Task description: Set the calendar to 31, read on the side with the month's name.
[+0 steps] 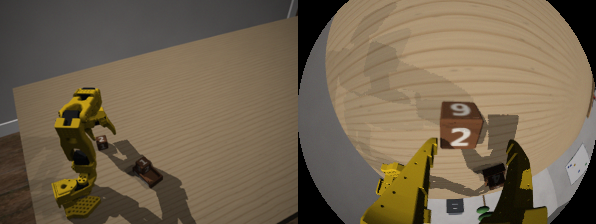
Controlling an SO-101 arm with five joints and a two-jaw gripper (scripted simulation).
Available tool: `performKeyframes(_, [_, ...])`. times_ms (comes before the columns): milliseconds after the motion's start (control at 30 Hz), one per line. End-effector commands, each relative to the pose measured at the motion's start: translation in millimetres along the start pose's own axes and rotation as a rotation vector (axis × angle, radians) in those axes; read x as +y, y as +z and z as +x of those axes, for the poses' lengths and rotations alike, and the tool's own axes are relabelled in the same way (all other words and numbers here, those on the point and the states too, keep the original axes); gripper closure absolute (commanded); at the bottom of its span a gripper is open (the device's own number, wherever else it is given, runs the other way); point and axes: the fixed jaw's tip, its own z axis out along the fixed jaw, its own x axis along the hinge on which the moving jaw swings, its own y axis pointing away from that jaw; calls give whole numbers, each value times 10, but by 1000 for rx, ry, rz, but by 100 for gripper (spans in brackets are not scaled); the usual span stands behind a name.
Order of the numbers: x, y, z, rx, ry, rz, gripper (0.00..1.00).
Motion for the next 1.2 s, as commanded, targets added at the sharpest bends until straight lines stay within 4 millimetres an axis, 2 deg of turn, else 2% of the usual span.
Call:
performKeyframes(0, [-10,-207,-72,-54,-20,20,64])
performKeyframes(300, [3,-425,-35,-54,-20,20,64])
performKeyframes(1167, [4,-442,-34,-58,-20,21,64])
